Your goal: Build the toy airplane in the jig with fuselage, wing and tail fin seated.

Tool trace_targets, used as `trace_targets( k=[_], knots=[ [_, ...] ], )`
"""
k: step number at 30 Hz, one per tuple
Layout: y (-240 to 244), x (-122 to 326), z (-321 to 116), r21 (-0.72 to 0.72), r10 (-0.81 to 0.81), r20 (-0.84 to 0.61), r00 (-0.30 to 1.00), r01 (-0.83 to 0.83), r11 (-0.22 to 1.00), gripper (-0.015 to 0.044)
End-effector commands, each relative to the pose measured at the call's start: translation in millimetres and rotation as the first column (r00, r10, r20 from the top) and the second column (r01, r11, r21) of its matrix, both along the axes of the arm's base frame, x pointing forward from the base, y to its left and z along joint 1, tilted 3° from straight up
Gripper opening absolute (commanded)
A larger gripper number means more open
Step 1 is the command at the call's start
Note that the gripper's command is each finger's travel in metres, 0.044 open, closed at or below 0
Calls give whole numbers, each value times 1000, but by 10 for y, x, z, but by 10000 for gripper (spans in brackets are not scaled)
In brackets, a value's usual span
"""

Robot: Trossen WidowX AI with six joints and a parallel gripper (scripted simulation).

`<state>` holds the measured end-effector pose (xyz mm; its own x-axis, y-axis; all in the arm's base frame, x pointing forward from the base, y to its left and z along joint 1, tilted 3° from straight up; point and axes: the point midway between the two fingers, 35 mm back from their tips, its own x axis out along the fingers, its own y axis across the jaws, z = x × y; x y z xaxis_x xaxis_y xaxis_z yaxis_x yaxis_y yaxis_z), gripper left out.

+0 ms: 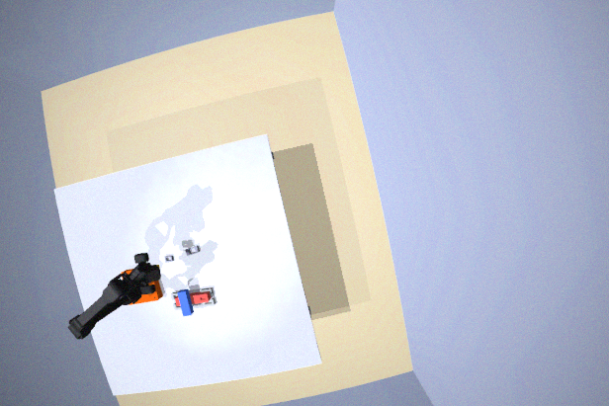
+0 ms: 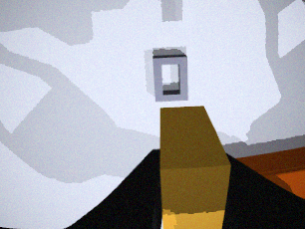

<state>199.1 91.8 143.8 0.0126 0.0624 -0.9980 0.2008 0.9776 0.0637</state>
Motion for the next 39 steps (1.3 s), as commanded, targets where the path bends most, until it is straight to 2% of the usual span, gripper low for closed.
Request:
trace_targets(
  k=[1, 22, 31, 39],
  knots=[
    [-17, -23, 115, 4, 3, 12, 1000, -3, 1000, 0],
    [-281, 276, 60, -12, -1, 24, 1000, 1, 1000, 0],
    [-399, 363, 28, 11, -81, 4, 997, 81, 997, 0],
    [-526, 482, 9, 14, -74, 8, 997, 74, 997, 0]
  ],
)
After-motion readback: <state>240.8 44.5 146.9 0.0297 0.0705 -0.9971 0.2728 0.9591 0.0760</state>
